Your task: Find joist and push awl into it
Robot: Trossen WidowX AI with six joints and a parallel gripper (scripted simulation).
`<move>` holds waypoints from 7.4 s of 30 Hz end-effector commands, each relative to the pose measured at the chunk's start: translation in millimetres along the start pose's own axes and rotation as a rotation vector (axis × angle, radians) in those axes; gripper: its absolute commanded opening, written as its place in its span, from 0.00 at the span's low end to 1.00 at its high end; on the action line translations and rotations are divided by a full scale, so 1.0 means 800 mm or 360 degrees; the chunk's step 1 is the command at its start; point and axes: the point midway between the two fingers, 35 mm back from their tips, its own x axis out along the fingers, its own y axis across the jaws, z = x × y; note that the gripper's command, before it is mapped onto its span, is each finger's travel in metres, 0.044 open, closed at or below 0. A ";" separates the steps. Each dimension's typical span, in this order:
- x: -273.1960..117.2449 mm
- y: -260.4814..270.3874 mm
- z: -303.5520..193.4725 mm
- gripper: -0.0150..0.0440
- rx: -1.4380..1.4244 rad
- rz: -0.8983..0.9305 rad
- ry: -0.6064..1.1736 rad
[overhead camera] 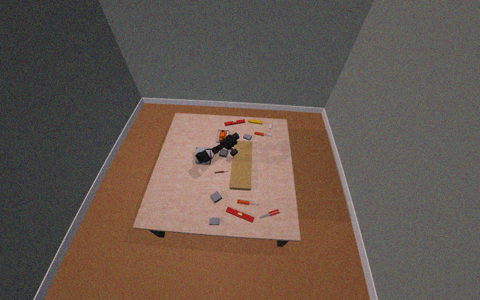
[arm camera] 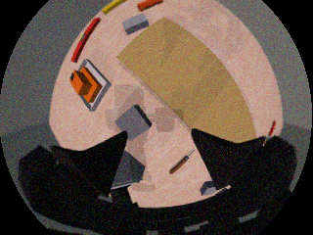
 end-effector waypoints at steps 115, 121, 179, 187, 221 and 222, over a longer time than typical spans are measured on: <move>-0.059 -0.043 -0.210 0.25 0.1380 0.0118 0.0340; -0.071 -0.036 -0.189 0.25 0.1841 0.0484 0.0407; -0.074 -0.069 0.130 0.25 0.3298 0.2027 0.0879; -0.054 -0.043 0.175 0.25 0.3314 0.2042 0.0875; -0.007 -0.049 0.168 0.25 0.3315 0.2039 0.0874; -0.007 -0.049 0.168 0.25 0.3315 0.2039 0.0874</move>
